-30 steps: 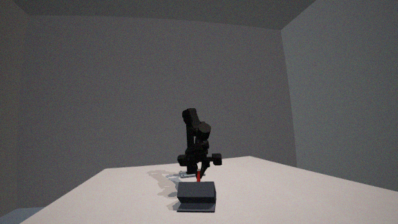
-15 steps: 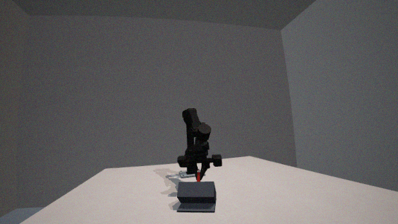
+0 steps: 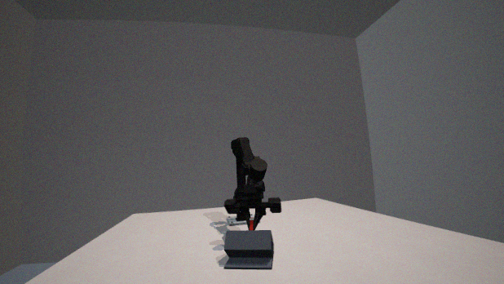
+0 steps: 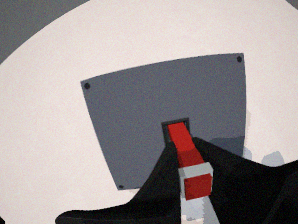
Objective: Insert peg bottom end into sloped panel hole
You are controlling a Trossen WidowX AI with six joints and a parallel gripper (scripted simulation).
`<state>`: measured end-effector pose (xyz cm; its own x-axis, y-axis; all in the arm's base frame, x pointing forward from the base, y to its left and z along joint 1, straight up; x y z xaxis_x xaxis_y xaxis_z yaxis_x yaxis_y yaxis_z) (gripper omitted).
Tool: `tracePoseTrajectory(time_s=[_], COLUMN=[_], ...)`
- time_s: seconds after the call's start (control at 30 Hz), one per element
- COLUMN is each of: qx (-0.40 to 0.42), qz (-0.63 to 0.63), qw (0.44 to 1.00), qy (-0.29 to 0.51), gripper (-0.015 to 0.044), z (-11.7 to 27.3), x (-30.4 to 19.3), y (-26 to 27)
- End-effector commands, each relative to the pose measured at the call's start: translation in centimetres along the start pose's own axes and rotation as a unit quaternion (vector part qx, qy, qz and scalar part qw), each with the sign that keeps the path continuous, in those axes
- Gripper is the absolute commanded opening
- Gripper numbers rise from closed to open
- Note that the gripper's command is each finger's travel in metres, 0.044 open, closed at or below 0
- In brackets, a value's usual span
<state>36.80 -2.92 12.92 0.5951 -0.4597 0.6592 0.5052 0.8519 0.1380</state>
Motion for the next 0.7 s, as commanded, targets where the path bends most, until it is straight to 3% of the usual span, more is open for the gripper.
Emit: tracePoseTrajectory(time_s=[0.0, 0.67], qx=[0.002, 0.002], qz=[0.002, 0.002], qw=[1.0, 1.0], qy=[0.0, 0.0], gripper=[0.0, 0.0], z=[-0.35, -0.97], x=[0.1, -0.12], y=[0.13, 0.07])
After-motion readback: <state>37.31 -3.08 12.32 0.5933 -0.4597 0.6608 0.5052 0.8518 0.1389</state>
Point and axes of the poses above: the point midway between the two fingers, 35 mm back from their tips, its own z axis back along the fingers, its own y axis across the jaws, x = y × z, the point moved 4 cm from there along z, back along the fingers, and after that the axes turned 11 degrees about -z, right-handed, at the moved point
